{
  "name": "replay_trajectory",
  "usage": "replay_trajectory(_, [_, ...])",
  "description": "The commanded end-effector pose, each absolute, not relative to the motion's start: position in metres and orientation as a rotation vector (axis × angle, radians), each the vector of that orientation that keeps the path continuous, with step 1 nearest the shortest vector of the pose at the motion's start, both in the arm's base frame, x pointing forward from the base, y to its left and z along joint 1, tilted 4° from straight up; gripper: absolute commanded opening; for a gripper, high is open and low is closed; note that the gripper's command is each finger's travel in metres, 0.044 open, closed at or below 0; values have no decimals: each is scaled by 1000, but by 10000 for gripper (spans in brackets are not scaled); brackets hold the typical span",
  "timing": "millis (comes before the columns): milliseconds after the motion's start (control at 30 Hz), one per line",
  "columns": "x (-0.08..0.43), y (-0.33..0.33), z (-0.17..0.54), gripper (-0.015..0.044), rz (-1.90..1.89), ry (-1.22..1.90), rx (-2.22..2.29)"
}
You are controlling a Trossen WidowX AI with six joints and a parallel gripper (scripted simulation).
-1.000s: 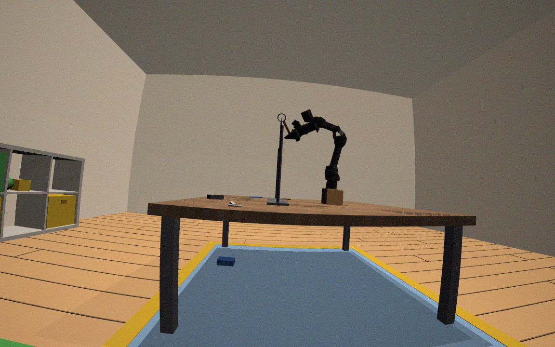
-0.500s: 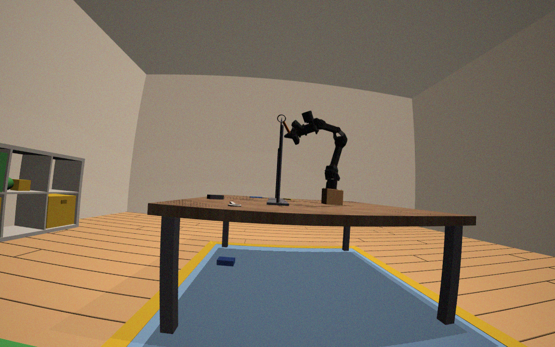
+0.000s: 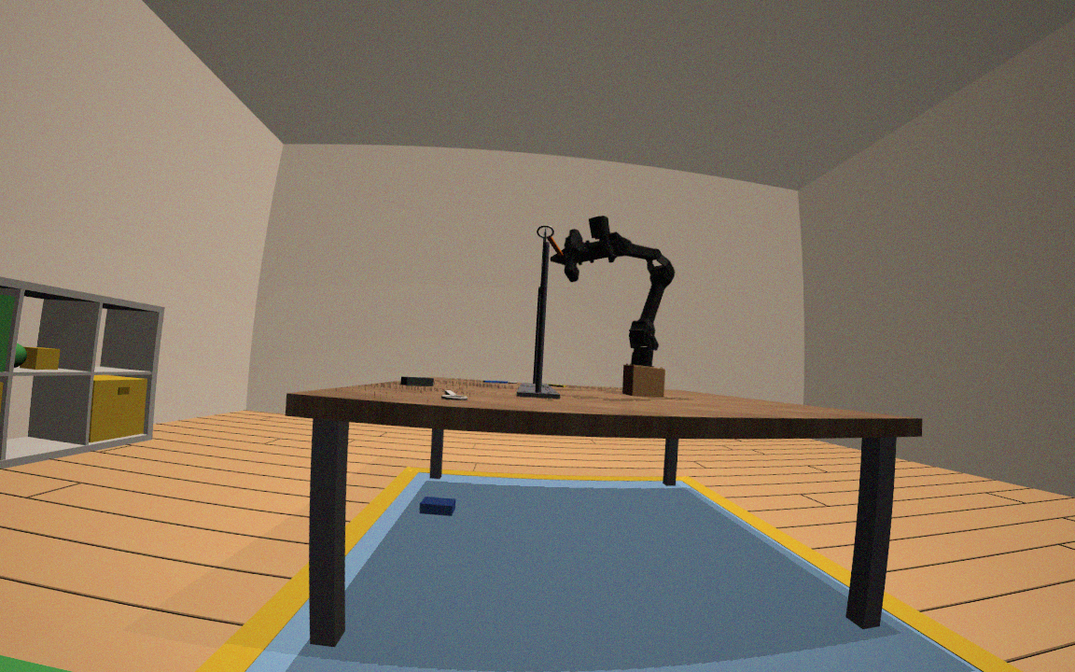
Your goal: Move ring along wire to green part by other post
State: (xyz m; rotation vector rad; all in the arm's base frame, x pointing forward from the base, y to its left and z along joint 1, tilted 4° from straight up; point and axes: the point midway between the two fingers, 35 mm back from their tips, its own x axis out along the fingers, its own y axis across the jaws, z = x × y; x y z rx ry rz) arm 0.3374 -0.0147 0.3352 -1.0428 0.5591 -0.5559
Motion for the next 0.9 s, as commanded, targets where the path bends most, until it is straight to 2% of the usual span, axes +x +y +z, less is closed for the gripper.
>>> replay_trajectory(0, [335,-19,342,-150,-578,553,-1123])
replay_trajectory(867, [335,-24,375,-150,-655,509,-1660])
